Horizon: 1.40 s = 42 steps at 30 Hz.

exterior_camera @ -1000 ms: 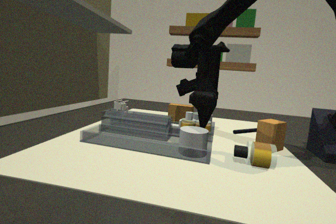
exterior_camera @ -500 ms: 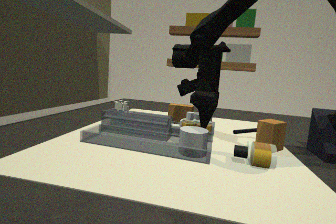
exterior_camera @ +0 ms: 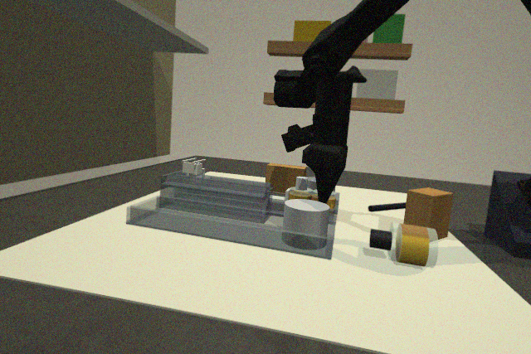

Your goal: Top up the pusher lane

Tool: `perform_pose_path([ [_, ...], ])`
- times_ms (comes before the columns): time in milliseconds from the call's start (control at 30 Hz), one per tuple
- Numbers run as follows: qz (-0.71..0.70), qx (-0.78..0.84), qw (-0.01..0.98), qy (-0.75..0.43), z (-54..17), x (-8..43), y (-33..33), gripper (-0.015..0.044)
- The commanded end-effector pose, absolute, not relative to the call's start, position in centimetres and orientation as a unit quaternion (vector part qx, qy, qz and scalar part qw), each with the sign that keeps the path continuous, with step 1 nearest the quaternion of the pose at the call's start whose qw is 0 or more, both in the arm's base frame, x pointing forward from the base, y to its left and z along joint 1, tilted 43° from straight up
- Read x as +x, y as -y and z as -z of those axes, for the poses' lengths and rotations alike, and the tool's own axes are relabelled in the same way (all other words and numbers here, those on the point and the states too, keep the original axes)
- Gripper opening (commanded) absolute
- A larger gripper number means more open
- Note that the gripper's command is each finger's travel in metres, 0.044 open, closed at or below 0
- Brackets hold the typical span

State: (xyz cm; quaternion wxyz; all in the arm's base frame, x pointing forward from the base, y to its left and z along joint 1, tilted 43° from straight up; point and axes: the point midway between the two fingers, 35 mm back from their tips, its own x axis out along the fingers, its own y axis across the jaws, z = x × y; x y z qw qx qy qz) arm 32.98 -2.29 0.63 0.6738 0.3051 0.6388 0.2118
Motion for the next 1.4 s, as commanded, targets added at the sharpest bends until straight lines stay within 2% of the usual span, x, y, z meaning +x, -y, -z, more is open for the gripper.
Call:
perform_pose_path([
  [0, -0.214, 0.304, 0.675, -0.638, -0.6, 32.9, 2.3, 0.0],
  [233, -0.214, 0.304, 0.675, -0.638, -0.6, 32.9, 2.3, 0.0],
  [600, -0.214, 0.303, 0.675, -0.638, -0.6, 33.0, 2.3, 0.0289],
  [1100, -0.213, 0.303, 0.675, -0.638, -2.1, 32.6, 3.7, 0.029],
  [1367, -0.213, 0.303, 0.674, -0.639, -2.1, 30.3, 3.5, 0.029],
])
